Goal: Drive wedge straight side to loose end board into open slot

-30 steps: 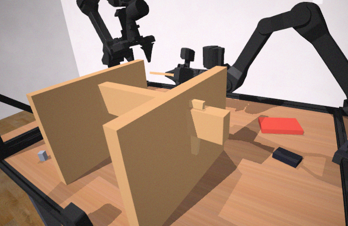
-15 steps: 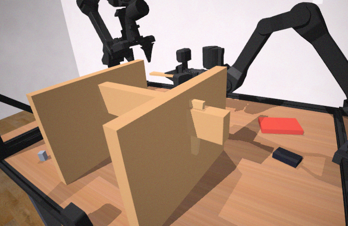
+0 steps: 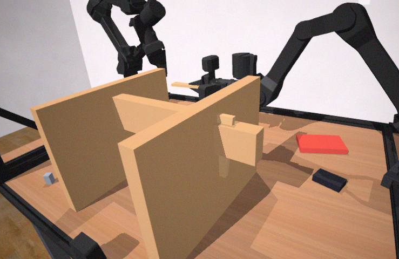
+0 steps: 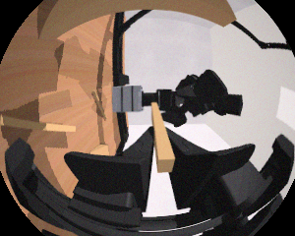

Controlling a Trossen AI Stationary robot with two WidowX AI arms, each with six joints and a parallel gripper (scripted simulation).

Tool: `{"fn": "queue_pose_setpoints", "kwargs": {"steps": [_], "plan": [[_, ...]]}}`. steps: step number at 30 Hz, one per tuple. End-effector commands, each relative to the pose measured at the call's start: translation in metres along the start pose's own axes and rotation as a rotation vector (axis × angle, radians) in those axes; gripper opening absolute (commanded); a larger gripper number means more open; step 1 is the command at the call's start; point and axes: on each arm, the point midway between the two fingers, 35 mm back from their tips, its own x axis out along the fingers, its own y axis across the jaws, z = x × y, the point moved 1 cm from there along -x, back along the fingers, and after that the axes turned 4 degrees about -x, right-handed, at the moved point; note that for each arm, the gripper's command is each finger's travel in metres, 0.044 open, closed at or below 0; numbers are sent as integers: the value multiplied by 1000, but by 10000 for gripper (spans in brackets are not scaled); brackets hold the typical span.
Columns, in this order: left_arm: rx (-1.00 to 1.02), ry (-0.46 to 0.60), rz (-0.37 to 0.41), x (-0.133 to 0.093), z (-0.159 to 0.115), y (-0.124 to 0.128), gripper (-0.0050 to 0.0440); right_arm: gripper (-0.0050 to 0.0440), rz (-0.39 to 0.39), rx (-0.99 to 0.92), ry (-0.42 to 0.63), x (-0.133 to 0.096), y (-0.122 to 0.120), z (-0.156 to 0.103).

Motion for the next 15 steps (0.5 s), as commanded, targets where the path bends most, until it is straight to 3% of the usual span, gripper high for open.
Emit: {"fn": "queue_pose_setpoints", "kwargs": {"steps": [1, 2, 15], "plan": [[-153, 20, 22, 3, 1, -1, 440, 0, -3, -5, 4, 1, 0, 0], [-153, 20, 22, 3, 1, -1, 440, 0, -3, -5, 4, 1, 0, 0], [-1038, 44, 207, 12, 0, 0, 440, 0, -3, -5, 4, 1, 0, 0]]}}
